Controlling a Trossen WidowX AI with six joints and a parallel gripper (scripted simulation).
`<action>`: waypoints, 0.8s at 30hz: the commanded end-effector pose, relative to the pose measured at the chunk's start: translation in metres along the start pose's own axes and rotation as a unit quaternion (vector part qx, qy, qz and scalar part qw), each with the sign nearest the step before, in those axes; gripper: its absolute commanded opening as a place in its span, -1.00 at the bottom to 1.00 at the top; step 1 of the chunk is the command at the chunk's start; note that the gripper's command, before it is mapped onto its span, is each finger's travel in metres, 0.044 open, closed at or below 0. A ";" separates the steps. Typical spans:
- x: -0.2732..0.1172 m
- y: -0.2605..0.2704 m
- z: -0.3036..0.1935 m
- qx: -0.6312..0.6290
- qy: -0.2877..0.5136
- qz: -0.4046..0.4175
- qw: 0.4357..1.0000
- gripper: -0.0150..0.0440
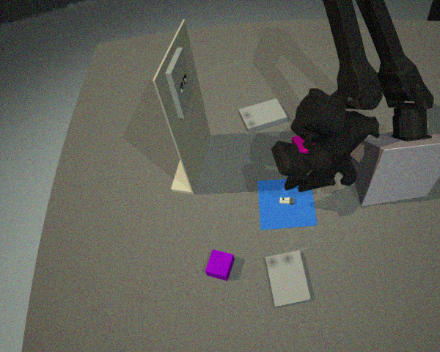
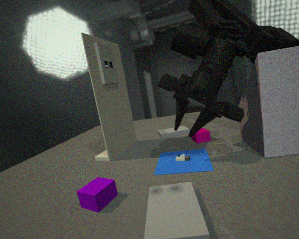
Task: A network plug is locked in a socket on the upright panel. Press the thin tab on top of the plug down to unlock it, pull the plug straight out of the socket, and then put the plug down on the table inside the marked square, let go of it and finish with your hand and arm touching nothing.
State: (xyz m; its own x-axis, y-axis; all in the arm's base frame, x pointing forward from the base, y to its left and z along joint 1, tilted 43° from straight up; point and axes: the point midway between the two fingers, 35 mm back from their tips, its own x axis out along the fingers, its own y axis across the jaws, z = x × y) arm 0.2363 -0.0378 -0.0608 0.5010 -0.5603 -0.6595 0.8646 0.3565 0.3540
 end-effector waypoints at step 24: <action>-0.019 0.016 0.001 0.007 -0.003 0.005 1.000 0.04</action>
State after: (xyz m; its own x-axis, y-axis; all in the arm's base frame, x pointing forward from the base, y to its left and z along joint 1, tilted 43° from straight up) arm 0.2367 -0.0245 -0.0465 0.5009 -0.5612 -0.6589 0.8647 0.3569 0.3534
